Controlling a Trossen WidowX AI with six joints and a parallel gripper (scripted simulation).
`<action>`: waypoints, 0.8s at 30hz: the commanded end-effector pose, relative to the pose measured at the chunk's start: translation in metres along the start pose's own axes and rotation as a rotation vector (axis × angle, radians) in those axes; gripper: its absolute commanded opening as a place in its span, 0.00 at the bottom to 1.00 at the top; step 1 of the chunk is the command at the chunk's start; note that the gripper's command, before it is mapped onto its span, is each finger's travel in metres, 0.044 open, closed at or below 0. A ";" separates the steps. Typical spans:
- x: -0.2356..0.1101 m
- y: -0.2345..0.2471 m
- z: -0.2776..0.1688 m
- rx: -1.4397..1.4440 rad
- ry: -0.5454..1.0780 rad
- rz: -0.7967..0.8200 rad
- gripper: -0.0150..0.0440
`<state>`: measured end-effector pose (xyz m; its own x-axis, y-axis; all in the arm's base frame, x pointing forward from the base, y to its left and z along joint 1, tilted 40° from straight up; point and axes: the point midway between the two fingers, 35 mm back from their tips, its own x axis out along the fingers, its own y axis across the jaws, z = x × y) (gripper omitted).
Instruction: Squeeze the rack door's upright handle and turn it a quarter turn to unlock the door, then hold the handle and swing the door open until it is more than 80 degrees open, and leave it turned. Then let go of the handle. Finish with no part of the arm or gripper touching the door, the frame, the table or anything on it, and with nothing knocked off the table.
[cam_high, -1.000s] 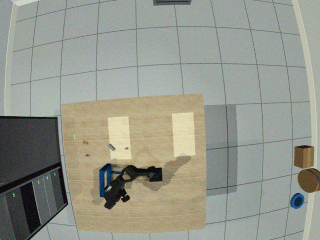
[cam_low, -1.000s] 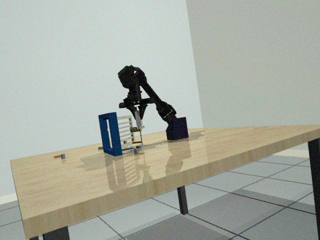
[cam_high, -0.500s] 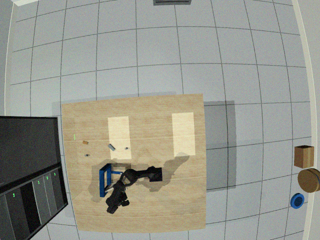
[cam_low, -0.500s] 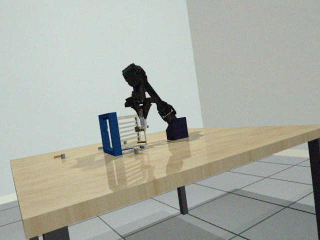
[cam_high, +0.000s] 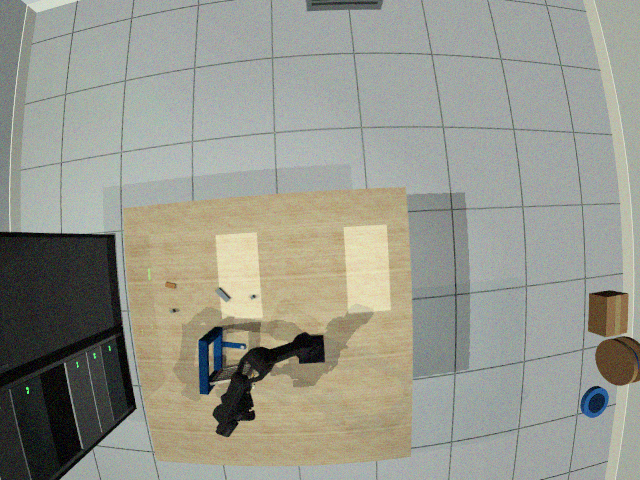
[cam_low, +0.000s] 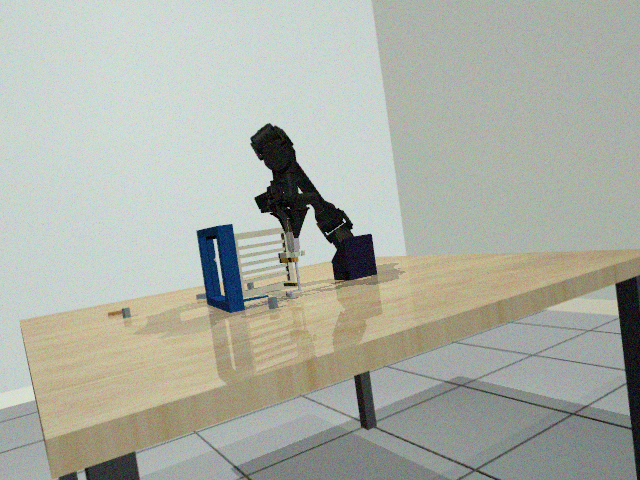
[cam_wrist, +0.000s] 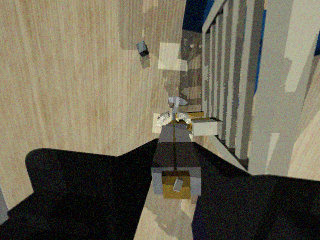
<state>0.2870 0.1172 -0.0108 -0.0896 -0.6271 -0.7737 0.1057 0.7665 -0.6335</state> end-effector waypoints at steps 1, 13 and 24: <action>0.000 0.009 0.003 0.089 0.006 0.003 0.30; 0.000 0.036 0.013 0.279 0.005 0.004 0.30; 0.000 0.044 0.016 0.340 0.006 0.004 0.30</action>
<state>0.3069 0.1484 -0.0378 -0.0886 -0.6249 -0.7756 0.4101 0.6868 -0.6002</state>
